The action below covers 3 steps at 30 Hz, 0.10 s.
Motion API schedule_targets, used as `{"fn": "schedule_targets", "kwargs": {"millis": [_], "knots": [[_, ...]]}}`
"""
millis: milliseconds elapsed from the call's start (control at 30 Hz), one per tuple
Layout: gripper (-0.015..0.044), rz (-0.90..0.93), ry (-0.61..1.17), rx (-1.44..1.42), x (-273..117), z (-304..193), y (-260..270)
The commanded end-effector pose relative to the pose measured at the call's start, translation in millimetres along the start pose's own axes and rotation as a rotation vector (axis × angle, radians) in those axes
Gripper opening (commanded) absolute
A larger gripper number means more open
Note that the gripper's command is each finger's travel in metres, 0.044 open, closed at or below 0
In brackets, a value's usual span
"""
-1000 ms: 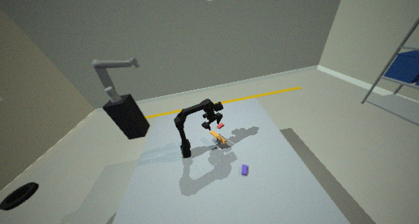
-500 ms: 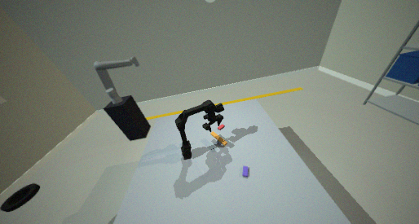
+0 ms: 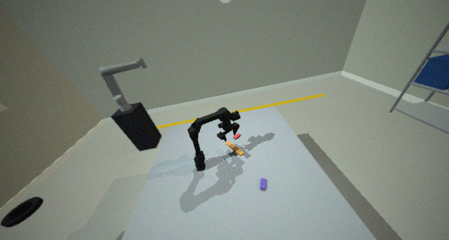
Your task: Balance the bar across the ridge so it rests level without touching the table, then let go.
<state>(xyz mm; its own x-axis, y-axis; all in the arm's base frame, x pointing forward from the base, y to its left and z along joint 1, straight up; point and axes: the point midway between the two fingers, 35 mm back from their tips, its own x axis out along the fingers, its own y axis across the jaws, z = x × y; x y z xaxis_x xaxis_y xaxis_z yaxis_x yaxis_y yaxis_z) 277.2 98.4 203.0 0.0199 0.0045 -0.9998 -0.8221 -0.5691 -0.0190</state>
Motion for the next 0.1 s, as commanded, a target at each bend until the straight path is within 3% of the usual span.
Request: {"fn": "schedule_targets", "kwargs": {"millis": [0, 67], "knots": [[0.0440, -0.001, 0.000, 0.000, -0.8, 0.0, 0.1], [0.0440, -0.001, 0.000, 0.000, -0.8, 0.0, 0.1]]}}
